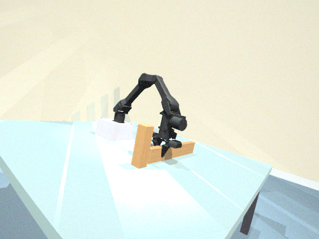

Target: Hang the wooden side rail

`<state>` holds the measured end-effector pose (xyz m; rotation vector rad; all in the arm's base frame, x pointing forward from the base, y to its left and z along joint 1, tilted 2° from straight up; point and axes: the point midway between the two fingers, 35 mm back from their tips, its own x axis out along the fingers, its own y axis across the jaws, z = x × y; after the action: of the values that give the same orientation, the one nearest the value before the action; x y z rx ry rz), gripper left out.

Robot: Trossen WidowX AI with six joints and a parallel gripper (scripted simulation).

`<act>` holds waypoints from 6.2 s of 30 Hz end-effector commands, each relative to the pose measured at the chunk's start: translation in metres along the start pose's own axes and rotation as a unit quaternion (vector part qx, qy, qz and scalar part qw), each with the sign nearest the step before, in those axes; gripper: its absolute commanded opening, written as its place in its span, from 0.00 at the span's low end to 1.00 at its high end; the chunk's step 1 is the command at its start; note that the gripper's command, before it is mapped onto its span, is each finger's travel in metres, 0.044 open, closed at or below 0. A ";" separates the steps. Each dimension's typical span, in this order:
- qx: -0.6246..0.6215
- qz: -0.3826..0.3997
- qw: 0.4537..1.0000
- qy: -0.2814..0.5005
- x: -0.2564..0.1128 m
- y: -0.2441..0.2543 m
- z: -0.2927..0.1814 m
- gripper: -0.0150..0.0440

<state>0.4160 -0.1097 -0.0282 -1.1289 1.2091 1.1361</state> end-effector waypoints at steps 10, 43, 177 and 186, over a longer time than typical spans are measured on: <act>-0.006 -0.009 1.000 -0.001 -0.010 -0.004 0.000 0.25; -0.006 -0.009 1.000 -0.001 -0.016 -0.004 0.000 0.25; -0.006 -0.010 1.000 0.000 -0.028 -0.008 -0.004 0.25; -0.006 -0.010 1.000 0.000 -0.027 -0.009 -0.005 0.25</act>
<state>0.4191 -0.1127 -0.0066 -1.1391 1.1960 1.1515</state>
